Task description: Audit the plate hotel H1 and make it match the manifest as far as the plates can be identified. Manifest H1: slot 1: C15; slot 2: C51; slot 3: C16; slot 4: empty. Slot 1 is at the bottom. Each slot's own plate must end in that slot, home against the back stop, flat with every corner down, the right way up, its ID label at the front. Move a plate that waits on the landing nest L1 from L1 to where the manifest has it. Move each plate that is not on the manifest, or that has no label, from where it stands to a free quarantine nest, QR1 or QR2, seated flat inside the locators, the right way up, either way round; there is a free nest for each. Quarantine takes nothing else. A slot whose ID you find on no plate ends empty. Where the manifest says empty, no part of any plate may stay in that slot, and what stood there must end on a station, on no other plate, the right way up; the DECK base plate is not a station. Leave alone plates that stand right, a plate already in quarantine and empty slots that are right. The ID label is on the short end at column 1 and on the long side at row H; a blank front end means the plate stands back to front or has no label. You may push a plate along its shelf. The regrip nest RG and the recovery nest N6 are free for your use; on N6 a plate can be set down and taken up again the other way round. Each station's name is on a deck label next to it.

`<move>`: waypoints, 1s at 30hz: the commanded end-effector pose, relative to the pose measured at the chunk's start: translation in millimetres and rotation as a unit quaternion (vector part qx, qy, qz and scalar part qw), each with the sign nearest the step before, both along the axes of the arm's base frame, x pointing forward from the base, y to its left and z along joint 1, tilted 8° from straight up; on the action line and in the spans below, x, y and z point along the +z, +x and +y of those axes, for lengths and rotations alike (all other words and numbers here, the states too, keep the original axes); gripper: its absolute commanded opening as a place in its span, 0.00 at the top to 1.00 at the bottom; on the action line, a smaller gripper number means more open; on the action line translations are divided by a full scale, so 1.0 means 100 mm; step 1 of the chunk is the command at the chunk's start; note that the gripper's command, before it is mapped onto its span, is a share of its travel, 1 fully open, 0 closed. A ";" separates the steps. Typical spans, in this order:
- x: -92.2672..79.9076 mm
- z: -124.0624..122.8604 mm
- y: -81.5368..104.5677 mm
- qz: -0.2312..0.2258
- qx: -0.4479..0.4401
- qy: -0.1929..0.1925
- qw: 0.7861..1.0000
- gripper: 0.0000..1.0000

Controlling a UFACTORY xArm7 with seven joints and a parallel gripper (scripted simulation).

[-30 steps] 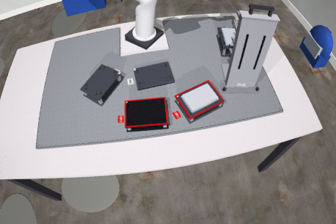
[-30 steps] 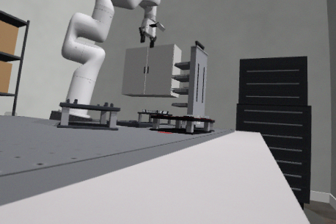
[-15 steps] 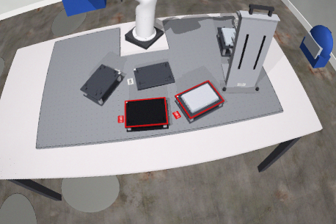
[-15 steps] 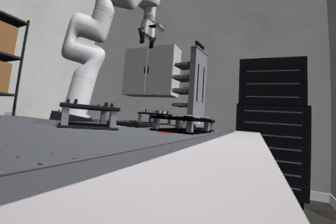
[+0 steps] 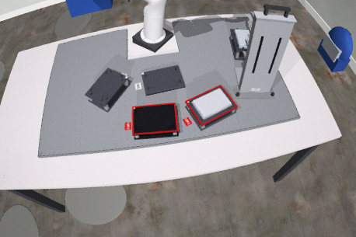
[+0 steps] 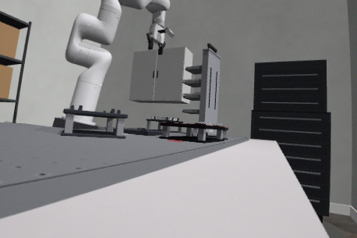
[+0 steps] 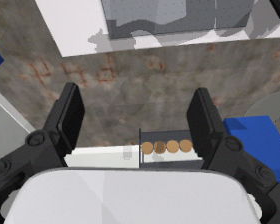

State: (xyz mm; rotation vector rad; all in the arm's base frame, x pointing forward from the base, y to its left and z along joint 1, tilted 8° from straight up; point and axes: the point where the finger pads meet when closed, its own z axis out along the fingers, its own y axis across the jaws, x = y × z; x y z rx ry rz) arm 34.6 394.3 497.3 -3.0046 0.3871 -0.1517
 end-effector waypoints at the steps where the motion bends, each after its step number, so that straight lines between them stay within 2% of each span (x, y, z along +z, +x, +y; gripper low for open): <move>1: -0.05 0.01 0.01 0.000 0.000 0.002 1.000 0.00; 30: -0.46 0.05 0.05 0.000 0.000 0.002 1.000 0.00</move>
